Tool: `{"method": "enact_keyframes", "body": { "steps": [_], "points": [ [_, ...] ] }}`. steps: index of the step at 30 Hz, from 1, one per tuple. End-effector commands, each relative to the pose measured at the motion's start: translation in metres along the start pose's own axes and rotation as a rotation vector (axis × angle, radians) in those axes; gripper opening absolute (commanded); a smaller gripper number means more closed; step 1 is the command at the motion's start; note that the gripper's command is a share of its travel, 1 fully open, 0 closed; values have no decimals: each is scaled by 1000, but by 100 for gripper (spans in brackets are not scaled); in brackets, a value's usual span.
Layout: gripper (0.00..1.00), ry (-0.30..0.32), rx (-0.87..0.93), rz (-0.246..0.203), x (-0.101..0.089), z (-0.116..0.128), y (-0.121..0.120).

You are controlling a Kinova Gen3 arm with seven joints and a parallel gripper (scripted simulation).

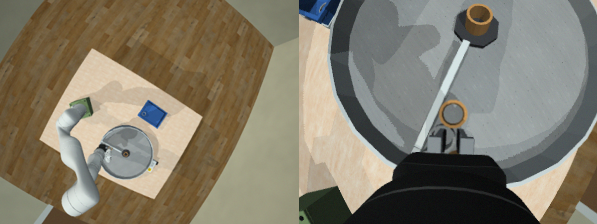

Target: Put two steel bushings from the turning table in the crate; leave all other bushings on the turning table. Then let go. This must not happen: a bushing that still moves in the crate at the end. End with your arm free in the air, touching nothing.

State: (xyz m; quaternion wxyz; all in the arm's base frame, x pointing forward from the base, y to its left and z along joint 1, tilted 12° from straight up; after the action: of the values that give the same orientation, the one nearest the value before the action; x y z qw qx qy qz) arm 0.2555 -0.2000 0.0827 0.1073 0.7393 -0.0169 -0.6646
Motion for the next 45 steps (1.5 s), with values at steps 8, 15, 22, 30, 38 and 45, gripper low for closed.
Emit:
{"method": "enact_keyframes", "body": {
  "steps": [8, 15, 22, 30, 38, 45],
  "points": [
    [0, 1, -1, 0, 0, 0, 0],
    [0, 1, -1, 0, 0, 0, 0],
    [0, 1, -1, 0, 0, 0, 0],
    [0, 1, 0, 1, 0, 0, 0],
    [0, 1, 0, 1, 0, 0, 0],
    [0, 1, 0, 1, 0, 0, 0]
  ]
}}
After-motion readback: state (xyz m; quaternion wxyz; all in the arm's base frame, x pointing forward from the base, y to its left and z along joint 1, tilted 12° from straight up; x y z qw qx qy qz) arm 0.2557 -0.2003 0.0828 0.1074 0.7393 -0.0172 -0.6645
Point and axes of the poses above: the point where the finger pads meet when closed, its own x axis out along the fingers, its own y axis across the jaws, z = x × y, the point moved 6 cm from there along -x, back along the fingers, and after that the axes turned 4 degrees about x, right-handed, at the moved point
